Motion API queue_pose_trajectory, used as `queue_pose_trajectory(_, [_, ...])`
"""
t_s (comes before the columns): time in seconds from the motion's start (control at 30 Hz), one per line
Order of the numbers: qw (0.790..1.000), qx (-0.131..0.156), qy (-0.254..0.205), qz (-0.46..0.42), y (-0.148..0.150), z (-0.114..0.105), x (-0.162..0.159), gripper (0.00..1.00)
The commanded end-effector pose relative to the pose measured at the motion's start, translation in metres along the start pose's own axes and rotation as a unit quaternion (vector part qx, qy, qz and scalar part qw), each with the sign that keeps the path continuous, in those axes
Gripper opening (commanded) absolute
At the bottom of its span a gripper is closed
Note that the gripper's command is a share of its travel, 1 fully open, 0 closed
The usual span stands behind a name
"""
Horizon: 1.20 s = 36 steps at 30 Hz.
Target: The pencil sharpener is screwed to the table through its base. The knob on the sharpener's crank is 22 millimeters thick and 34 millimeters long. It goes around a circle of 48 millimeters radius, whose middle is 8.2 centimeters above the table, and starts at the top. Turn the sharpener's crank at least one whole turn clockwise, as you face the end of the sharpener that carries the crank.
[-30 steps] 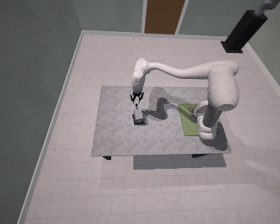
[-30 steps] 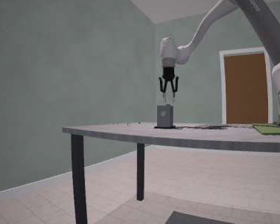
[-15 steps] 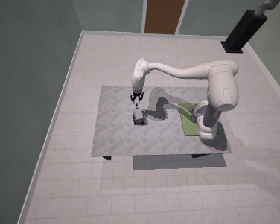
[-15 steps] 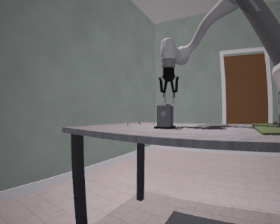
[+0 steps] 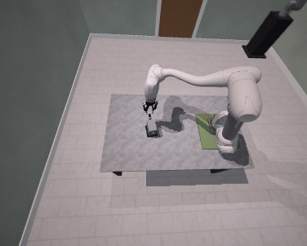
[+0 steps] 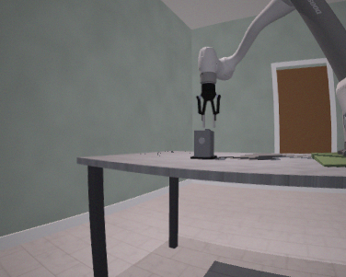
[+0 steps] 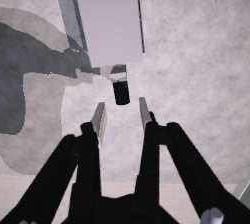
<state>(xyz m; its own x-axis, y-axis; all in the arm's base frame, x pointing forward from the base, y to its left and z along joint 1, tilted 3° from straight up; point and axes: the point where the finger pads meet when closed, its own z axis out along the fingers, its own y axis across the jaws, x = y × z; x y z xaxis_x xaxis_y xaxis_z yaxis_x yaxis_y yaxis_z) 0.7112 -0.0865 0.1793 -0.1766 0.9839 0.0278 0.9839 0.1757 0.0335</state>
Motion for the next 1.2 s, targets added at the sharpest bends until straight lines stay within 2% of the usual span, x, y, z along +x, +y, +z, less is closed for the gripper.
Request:
queue_pose_trajectory(0.0, [1.0, 0.0, 0.0, 0.0, 0.0, -0.0001, 0.0, 0.32])
queue_pose_trajectory(1.17, [1.0, 0.0, 0.0, 0.0, 0.0, 0.0053, 0.0, 0.32])
